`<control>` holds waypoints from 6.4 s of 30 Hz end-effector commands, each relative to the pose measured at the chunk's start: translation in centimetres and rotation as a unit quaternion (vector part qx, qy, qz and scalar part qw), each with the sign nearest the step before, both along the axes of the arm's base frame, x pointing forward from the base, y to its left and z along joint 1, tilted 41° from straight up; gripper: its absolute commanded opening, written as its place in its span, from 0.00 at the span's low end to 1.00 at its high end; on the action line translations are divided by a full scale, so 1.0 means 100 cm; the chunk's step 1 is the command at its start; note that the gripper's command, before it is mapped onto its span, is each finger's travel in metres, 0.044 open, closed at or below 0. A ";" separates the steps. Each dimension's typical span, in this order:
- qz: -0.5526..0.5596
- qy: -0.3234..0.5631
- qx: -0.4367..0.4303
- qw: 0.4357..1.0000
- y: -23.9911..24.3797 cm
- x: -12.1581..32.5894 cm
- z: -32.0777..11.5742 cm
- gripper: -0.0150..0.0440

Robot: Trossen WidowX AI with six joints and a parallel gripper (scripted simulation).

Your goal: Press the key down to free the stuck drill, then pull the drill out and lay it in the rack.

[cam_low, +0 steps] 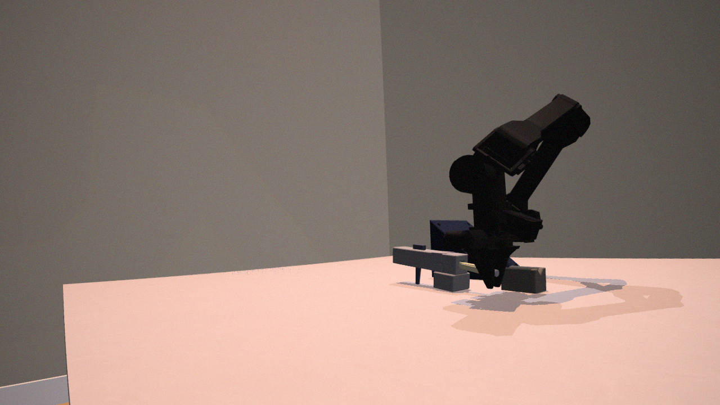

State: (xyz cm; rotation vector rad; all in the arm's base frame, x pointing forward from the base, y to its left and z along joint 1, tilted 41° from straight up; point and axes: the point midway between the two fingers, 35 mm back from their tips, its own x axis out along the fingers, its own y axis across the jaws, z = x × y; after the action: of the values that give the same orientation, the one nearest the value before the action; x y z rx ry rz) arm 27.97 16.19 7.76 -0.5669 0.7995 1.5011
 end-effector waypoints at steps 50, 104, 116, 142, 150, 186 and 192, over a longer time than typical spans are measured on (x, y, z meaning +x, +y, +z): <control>-0.002 -0.003 0.000 1.000 -0.010 -0.001 -0.015 1.00; -0.002 -0.003 0.001 1.000 -0.008 -0.001 -0.008 0.25; -0.002 -0.004 0.001 1.000 0.000 0.001 -0.001 0.25; -0.002 -0.004 0.002 1.000 0.028 0.006 0.022 0.25; -0.002 -0.004 0.002 1.000 0.037 0.007 0.029 0.25; -0.002 -0.004 0.002 1.000 0.031 0.002 0.039 0.25; -0.002 -0.004 0.002 1.000 0.029 0.002 0.041 0.25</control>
State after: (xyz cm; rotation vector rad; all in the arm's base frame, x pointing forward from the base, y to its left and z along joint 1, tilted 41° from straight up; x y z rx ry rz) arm 28.06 19.23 11.59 -0.5620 0.7971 1.4970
